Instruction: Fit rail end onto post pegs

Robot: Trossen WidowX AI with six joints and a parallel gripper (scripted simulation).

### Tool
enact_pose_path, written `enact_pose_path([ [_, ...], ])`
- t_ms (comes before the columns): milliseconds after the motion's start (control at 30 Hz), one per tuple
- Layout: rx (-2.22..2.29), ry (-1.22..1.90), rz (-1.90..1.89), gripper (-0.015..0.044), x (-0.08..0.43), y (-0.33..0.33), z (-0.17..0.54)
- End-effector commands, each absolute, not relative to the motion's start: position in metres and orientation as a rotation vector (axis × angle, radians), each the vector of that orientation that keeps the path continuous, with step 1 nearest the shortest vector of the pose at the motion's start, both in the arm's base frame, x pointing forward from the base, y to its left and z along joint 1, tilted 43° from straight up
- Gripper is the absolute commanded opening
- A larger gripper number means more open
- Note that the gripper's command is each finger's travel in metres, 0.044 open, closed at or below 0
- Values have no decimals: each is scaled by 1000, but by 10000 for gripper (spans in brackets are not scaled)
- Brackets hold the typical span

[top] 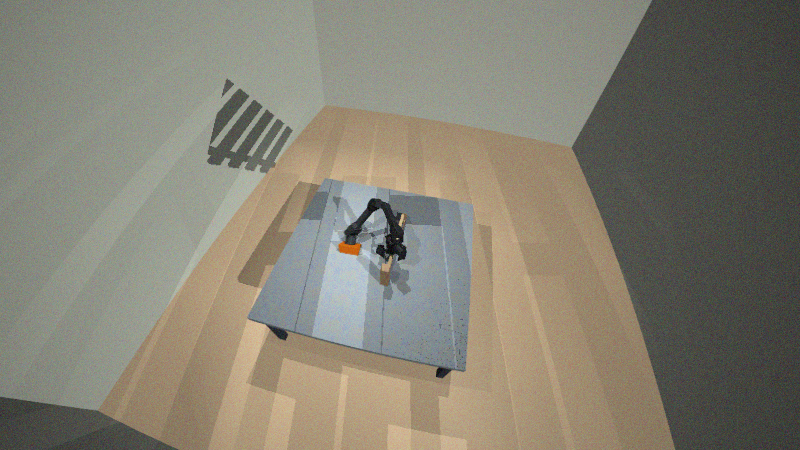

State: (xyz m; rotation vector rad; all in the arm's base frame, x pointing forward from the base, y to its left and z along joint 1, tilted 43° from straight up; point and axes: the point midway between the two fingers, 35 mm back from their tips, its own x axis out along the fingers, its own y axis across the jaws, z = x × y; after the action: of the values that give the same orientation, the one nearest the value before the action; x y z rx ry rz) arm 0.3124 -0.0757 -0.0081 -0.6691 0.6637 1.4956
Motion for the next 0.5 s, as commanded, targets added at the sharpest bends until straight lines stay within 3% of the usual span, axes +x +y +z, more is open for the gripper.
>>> enact_pose_path([
  [0,-652,667,1501,440,310,-69,-14],
  [467,-651,665,1502,440,309,-54,-30],
])
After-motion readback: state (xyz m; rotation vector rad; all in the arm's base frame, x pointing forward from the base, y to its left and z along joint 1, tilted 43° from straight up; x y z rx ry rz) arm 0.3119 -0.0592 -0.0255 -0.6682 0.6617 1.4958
